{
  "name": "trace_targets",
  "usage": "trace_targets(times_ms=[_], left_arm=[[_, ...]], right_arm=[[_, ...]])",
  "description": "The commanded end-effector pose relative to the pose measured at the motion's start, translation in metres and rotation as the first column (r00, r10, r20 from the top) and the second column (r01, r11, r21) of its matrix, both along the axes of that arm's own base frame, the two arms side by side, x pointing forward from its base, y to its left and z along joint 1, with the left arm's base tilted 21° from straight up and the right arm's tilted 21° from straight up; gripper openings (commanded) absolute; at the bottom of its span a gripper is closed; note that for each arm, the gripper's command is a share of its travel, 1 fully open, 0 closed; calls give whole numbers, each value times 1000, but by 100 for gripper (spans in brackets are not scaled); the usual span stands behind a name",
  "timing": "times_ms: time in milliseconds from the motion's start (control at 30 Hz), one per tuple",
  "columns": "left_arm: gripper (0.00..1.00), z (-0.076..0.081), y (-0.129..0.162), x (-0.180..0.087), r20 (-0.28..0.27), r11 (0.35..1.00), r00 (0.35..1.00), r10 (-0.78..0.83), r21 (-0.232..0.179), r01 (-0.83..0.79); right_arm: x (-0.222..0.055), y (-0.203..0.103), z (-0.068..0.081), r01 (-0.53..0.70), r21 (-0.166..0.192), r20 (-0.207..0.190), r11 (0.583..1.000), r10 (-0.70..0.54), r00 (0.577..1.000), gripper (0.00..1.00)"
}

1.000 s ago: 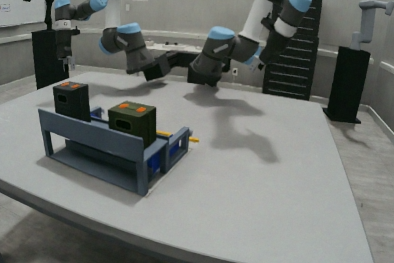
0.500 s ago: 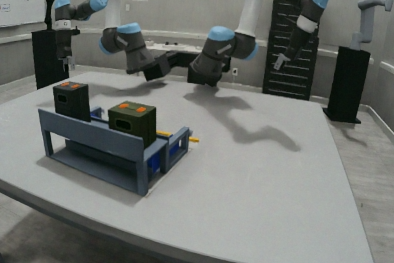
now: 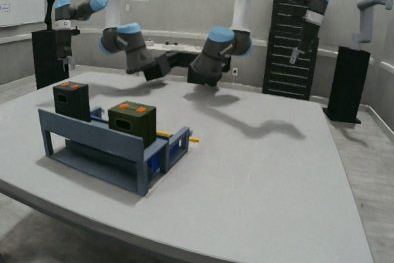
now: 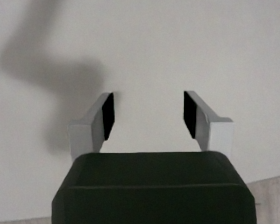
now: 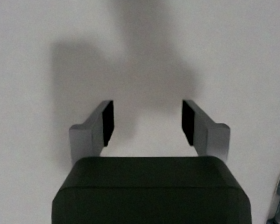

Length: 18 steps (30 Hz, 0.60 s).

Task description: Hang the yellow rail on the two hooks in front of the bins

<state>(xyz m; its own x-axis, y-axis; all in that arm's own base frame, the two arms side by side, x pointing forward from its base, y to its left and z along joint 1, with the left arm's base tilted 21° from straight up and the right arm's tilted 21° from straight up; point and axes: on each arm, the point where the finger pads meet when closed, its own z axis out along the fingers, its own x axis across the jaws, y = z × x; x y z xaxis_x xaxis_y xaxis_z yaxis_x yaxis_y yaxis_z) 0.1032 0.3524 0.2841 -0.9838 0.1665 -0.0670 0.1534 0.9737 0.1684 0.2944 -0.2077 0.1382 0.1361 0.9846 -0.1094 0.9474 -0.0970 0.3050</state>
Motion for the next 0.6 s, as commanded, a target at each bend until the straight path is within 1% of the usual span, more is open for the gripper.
trace_targets(times_ms=[0, 67, 133, 333, 567], left_arm=[[100, 13, 14, -40, 36, 997, 998, 56, 52, -58], [100, 16, 16, -51, 42, 995, 996, 73, 66, -76], [100, 16, 16, -51, 42, 995, 996, 73, 66, -76], [100, 24, 19, -79, 56, 987, 992, 116, 104, -121], [100, 32, 19, -102, 66, 978, 986, 151, 136, -159]], right_arm=[[0, 0, 0, 0, 0, 1, 1000, 0, 1000, 100], [0, 0, 0, 0, 0, 1, 1000, 0, 1000, 100], [0, 0, 0, 0, 0, 1, 1000, 0, 1000, 100], [0, 0, 0, 0, 0, 1, 1000, 0, 1000, 100], [0, 0, 0, 0, 0, 1, 1000, 0, 1000, 100]])
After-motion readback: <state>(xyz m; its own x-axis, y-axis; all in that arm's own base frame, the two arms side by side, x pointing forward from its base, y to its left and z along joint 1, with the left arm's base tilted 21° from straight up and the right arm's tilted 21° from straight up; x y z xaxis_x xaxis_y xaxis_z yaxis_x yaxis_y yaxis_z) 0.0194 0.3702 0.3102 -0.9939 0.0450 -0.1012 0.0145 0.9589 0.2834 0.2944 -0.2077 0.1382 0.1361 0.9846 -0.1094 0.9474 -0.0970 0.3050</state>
